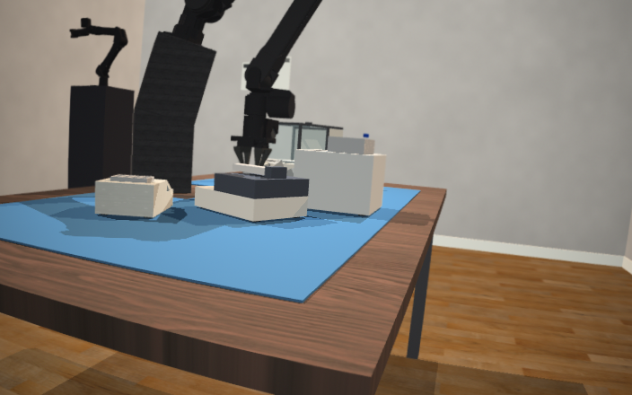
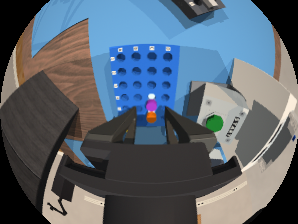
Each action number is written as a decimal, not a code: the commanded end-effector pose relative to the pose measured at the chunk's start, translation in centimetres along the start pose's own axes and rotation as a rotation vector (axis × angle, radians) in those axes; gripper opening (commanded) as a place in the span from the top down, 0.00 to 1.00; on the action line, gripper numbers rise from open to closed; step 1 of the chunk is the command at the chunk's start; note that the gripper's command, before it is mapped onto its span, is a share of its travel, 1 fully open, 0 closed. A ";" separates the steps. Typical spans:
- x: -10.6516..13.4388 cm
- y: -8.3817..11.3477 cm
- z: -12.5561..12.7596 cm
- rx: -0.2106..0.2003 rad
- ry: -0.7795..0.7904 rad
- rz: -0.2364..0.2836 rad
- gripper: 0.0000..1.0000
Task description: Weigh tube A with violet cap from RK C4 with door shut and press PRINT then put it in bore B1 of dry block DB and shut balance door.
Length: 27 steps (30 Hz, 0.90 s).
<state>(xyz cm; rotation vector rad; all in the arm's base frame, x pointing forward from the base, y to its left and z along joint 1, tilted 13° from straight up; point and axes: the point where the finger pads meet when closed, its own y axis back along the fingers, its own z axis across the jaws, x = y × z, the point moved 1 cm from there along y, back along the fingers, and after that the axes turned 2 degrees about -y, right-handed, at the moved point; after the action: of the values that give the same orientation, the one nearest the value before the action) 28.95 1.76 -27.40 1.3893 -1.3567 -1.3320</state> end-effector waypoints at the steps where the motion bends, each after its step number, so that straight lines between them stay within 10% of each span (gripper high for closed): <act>1: -0.3 0.8 -0.2 0.015 -0.008 0.000 0.64; 27: -0.2 -1.1 -0.2 0.010 -0.007 0.000 0.64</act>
<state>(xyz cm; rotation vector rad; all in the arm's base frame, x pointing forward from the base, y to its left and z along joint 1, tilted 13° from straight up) 29.12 1.91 -28.49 1.3892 -1.3573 -1.3323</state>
